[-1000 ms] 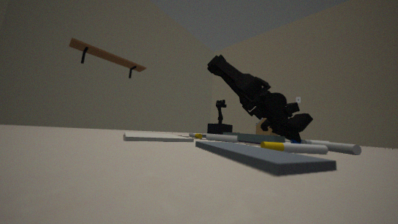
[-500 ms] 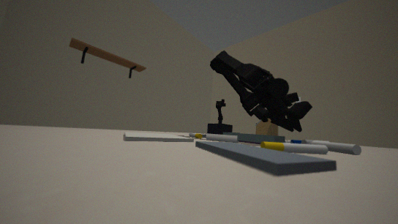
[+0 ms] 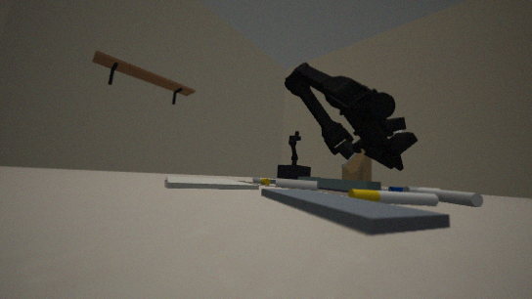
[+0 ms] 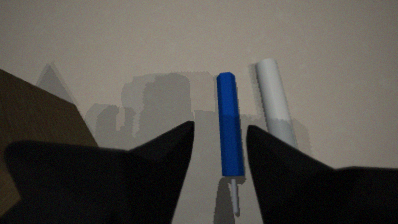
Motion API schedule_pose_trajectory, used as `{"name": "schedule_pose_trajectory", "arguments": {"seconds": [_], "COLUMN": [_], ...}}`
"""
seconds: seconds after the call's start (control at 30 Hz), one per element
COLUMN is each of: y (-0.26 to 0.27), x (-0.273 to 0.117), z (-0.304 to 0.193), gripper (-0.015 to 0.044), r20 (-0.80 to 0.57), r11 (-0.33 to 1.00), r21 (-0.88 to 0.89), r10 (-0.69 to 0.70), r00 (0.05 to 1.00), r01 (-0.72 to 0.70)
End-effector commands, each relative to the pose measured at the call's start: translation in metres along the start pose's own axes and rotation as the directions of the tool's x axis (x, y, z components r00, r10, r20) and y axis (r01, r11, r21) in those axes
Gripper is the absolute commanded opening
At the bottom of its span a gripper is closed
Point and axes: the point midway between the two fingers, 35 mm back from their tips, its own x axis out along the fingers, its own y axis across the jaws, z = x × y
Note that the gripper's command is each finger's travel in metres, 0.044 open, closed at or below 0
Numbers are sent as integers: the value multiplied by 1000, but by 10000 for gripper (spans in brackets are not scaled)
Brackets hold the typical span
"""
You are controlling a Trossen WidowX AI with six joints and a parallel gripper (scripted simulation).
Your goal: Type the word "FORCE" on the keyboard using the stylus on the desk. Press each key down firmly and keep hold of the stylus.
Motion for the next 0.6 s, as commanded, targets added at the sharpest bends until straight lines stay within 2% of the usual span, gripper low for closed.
{"name": "schedule_pose_trajectory", "arguments": {"seconds": [0.0,0.13,0.27,0.57], "y": [1,3,4,6], "x": [5,10,14,18], "z": [5,9,12,17], "gripper": [150,150,150,150], "r20": [-130,-250,-371,-536], "r11": [945,799,579,272], "r21": [326,593,773,822], "r10": [43,69,81,71], "r00": [991,966,925,841], "r01": [2,97,260,501]}}
